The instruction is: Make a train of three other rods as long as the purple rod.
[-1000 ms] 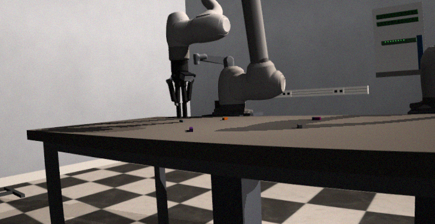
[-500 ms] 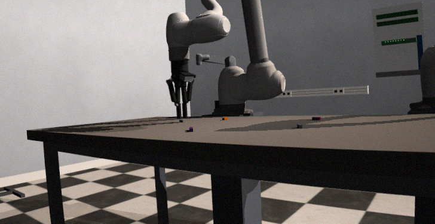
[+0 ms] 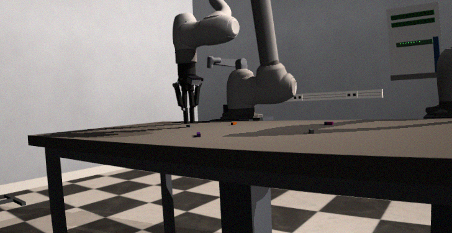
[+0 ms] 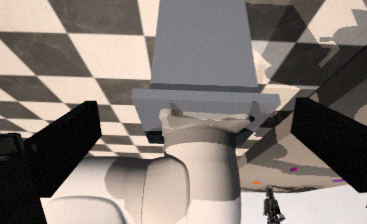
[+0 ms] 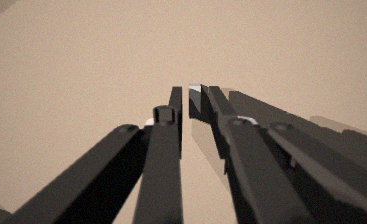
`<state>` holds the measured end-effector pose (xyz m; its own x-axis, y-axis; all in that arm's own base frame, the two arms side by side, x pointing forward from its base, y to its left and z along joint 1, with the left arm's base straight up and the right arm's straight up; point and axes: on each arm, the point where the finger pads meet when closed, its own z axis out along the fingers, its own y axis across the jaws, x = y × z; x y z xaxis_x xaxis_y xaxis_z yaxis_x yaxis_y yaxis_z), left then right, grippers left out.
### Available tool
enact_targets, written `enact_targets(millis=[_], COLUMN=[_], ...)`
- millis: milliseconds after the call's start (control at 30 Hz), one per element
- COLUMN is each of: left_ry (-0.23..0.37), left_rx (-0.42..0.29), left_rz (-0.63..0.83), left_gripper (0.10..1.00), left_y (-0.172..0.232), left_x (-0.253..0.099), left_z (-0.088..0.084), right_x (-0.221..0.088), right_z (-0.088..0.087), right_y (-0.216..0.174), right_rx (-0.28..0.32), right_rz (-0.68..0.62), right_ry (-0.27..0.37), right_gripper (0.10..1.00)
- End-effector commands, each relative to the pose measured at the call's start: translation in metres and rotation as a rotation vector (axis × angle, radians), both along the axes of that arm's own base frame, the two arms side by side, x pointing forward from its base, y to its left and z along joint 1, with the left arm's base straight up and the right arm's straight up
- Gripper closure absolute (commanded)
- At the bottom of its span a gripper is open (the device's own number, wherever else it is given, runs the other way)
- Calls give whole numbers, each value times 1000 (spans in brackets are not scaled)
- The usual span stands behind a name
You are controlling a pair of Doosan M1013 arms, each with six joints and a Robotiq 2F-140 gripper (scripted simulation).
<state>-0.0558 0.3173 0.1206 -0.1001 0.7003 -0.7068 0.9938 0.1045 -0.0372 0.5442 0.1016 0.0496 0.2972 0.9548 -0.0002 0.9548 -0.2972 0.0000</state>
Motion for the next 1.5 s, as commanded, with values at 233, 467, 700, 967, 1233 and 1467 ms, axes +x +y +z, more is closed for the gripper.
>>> enact_targets(millis=[233, 467, 700, 967, 1233, 1467], left_ry=[0, 0, 0, 0, 0, 0], left_rx=[1, 1, 1, 1, 1, 1], left_rz=[0, 0, 0, 0, 0, 0], left_gripper=[98, 98, 98, 98, 98, 98], left_y=[0, 0, 0, 0, 0, 0], left_x=[0, 0, 0, 0, 0, 0], left_z=[0, 0, 0, 0, 0, 0], right_x=[0, 0, 0, 0, 0, 0], right_z=[-6, -11, -13, -13, -13, -13], right_y=[0, 0, 0, 0, 0, 0], right_rx=[0, 0, 0, 0, 0, 0], right_rz=[0, 0, 0, 0, 0, 0], right_ry=[-1, -1, -1, -1, -1, -1], right_gripper=[867, 867, 867, 867, 867, 867])
